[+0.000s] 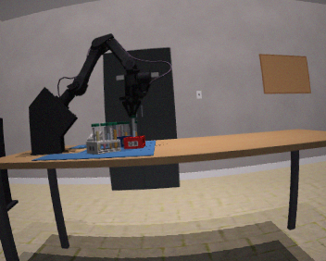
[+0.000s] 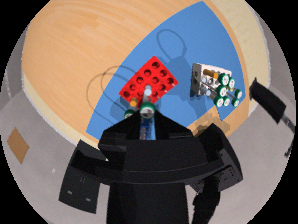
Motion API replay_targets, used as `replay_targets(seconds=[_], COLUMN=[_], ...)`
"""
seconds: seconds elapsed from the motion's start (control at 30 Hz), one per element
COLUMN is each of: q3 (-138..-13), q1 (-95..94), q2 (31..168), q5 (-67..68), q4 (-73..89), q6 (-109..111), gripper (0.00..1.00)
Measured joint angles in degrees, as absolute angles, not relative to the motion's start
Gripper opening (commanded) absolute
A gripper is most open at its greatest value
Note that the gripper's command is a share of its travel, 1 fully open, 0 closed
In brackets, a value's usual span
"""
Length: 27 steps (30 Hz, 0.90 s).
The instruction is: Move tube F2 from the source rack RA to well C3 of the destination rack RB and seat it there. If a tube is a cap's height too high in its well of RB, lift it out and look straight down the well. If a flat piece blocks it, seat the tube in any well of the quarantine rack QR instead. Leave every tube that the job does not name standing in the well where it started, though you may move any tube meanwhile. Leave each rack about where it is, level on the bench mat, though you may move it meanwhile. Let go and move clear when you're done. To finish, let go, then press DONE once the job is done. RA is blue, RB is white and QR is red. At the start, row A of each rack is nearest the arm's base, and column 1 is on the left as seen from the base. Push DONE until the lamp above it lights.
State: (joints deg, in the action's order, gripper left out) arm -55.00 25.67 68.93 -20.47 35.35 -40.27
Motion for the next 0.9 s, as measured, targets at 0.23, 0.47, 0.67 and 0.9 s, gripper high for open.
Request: replay_targets(seconds=[0.23, 0.47, 0.67, 0.9], q3=[-54.7, -54.4, -54.1, -53.8], q1=[25.5, 25.2, 25.1, 24.8], q2=[69.3, 69.7, 70.1, 70.5], q5=[-20.4, -20.3, -20.2, -20.1], q4=[34.5, 33.6, 32.9, 32.0], q6=[-40.4, -40.6, -40.8, -40.9], gripper=[0.00, 0.00, 0.00, 0.00])
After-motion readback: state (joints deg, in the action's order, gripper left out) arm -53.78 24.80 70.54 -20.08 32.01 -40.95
